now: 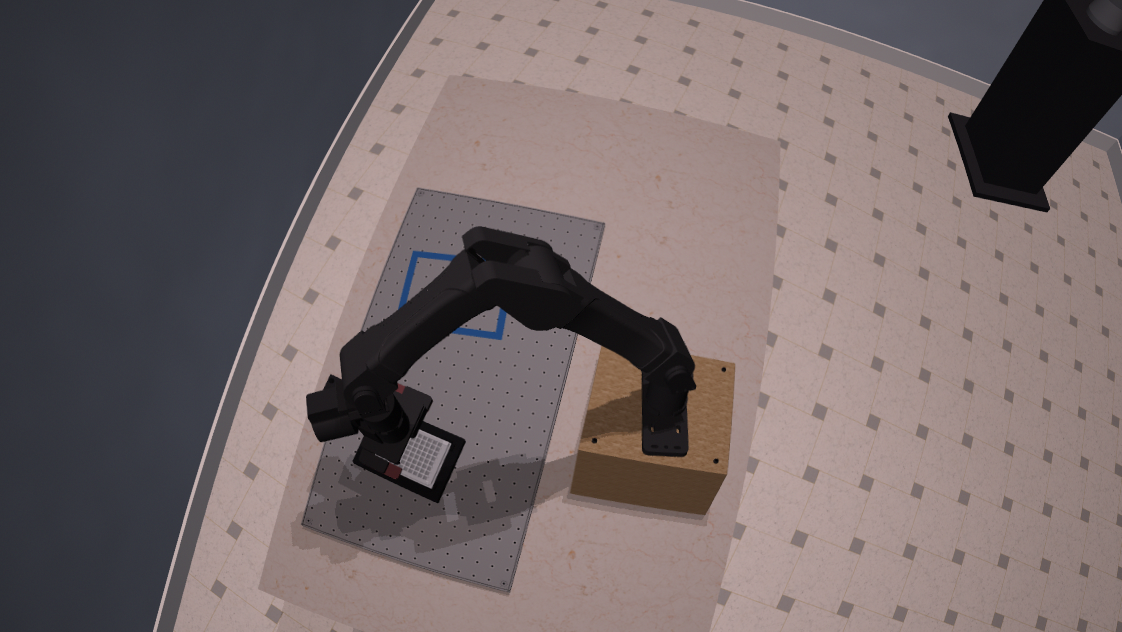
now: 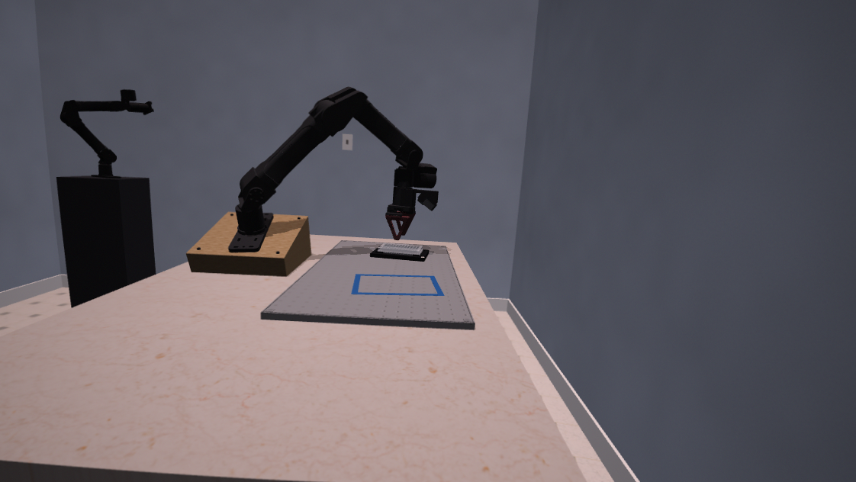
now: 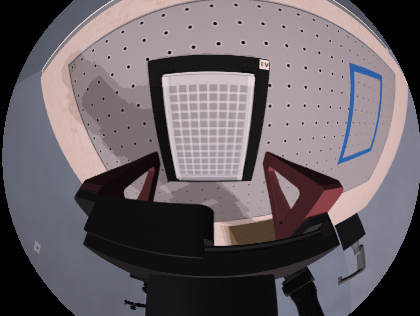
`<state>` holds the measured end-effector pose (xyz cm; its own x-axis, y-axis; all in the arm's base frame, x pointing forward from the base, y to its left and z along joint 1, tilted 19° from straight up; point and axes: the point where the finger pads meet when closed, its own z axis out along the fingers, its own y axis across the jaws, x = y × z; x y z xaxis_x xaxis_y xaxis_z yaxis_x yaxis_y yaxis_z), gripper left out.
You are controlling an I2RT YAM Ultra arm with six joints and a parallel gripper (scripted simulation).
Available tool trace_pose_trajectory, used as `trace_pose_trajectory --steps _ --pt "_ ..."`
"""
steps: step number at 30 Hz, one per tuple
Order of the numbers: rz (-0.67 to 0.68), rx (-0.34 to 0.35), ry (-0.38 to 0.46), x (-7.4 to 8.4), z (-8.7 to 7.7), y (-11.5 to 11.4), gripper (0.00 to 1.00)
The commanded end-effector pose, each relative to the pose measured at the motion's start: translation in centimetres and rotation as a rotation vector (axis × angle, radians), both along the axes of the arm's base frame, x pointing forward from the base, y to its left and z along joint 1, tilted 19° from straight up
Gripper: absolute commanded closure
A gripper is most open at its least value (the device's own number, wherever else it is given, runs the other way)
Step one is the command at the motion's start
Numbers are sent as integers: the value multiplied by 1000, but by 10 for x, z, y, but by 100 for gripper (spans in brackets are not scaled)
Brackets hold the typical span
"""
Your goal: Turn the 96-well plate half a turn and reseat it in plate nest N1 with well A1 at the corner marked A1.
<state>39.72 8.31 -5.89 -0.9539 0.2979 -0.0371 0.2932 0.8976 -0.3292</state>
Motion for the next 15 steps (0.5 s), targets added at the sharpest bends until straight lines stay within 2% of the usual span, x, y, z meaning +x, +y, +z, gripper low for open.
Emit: trace_pose_trajectory --steps 1,4,5,6,8,15 --pt "11 -4 -10 2 -8 -3 0" --pt "9 -4 -10 2 -10 -4 0" --pt "19 12 -58 13 5 3 0" --pt "19 4 -34 5 -3 0 0" --pt "13 -4 -10 1 -16 -4 0" --pt "18 0 -23 3 -22 -5 0"
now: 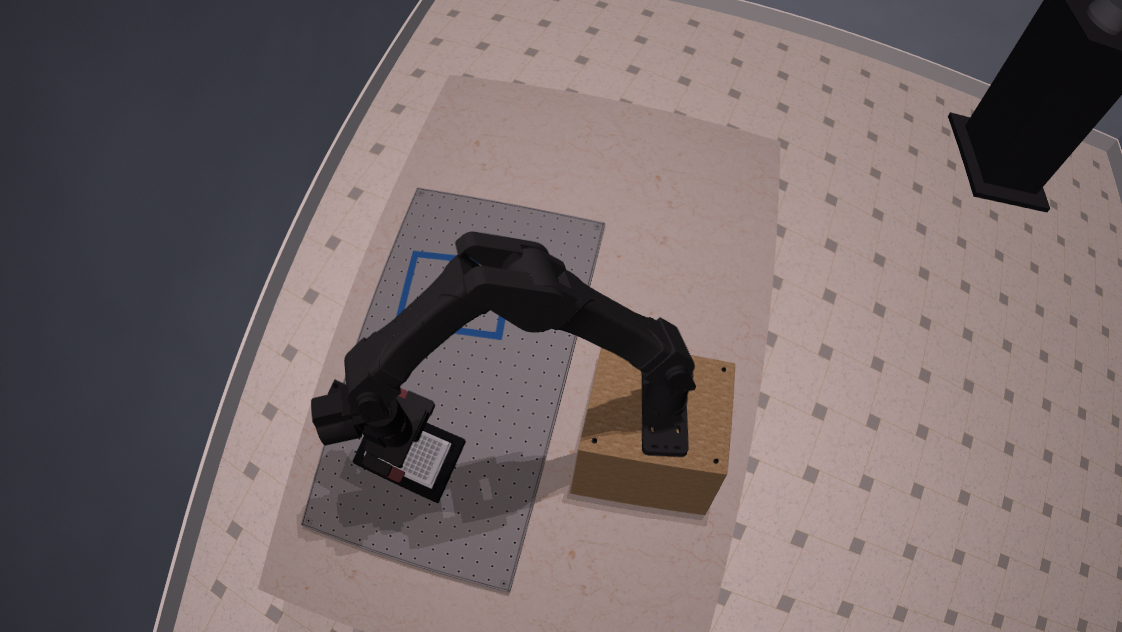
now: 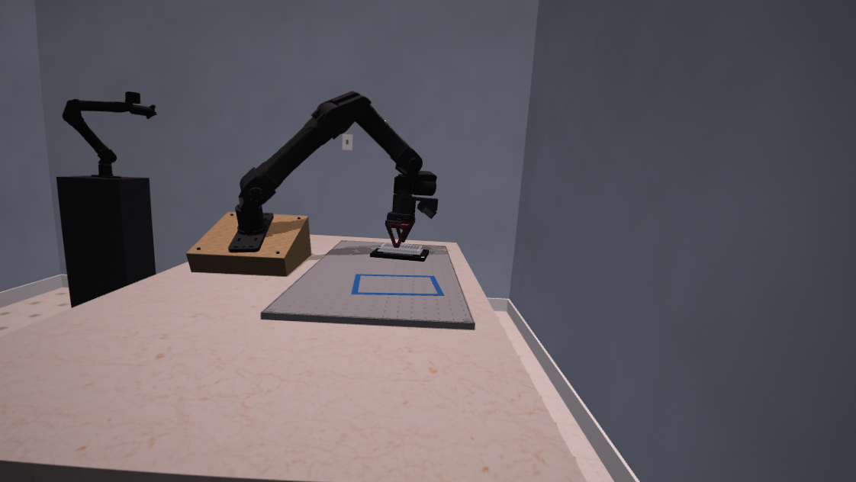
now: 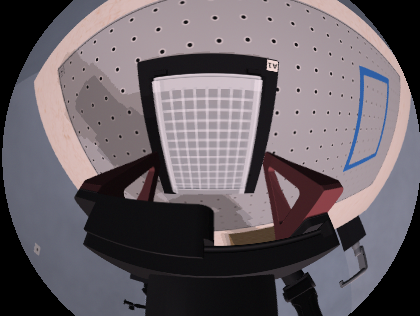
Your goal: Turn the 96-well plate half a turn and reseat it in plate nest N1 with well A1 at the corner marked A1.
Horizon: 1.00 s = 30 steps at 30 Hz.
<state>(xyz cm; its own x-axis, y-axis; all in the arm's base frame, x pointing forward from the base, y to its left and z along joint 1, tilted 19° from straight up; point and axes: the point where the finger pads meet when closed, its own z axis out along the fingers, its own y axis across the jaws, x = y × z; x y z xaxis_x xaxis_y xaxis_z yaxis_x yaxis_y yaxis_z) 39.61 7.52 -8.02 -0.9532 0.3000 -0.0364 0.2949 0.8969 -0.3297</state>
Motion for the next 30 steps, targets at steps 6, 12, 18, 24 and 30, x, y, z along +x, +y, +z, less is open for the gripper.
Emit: trace_pose_trajectory --steps 6,12,18,24,30 --pt "10 -3 -12 2 -11 -5 0" --pt "10 -2 -14 2 -20 -8 0" --pt "25 12 -58 14 -12 2 0" --pt "12 8 -33 8 -15 -2 0" --pt "12 8 -33 8 -15 -2 0"
